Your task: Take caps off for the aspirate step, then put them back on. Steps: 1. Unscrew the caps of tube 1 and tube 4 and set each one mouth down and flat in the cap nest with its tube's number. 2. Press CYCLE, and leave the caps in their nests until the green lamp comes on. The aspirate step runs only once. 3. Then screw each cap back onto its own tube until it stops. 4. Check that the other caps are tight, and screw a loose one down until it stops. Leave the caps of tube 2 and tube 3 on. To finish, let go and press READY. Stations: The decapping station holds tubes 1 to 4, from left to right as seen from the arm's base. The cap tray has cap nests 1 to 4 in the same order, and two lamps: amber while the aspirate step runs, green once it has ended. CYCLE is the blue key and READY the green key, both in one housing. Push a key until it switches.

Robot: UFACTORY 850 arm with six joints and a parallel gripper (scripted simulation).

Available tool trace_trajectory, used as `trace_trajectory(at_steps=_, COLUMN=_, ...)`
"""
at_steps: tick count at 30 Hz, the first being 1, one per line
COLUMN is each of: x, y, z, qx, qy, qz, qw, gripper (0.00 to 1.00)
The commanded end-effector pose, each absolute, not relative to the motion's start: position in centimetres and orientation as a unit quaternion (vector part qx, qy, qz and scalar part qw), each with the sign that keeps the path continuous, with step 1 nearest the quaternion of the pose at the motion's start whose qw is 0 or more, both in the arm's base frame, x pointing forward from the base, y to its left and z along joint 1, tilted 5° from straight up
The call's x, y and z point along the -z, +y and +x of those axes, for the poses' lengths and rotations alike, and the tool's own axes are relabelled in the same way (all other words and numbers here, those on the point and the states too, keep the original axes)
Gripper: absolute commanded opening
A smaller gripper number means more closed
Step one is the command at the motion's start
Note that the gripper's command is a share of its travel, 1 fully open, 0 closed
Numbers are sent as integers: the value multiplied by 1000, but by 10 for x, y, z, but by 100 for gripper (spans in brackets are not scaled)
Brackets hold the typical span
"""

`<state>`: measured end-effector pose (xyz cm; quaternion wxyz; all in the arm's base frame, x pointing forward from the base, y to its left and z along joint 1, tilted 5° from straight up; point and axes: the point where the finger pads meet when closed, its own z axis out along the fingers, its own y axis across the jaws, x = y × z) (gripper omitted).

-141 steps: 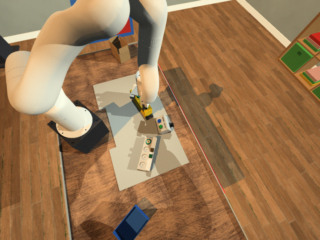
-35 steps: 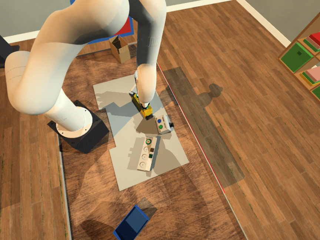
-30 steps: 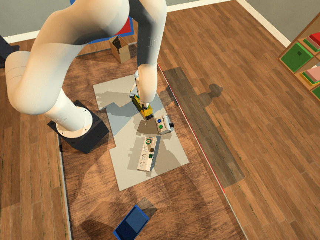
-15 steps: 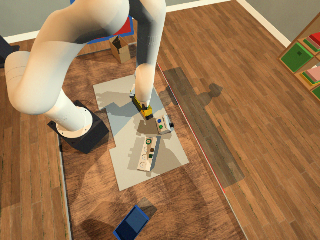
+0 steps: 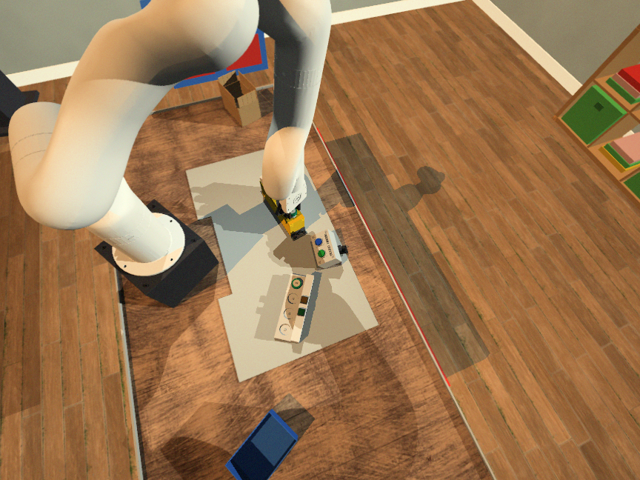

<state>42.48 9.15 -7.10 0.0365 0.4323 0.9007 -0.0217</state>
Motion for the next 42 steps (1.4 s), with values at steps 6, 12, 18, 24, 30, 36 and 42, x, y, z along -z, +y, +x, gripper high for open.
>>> trace_trajectory(at_steps=6, x=71, y=92, z=425, qx=8, qy=788, qz=614, qw=43, gripper=46)
trace_trajectory(at_steps=12, x=71, y=92, z=425, qx=2, qy=705, qz=708, qw=43, gripper=46)
trace_trajectory(at_steps=18, x=71, y=92, z=426, qx=-3, qy=611, qz=790, qw=43, gripper=46)
trace_trajectory(at_steps=24, x=71, y=92, z=426, qx=-6, qy=549, qz=835, qw=43, gripper=46)
trace_trajectory(at_steps=30, x=71, y=92, z=426, qx=-6, qy=549, qz=835, qw=43, gripper=0)
trace_trajectory(at_steps=36, x=71, y=92, z=426, qx=-6, qy=549, qz=835, qw=43, gripper=0)
trace_trajectory(at_steps=42, x=71, y=92, z=426, qx=-6, qy=549, qz=835, qw=43, gripper=0)
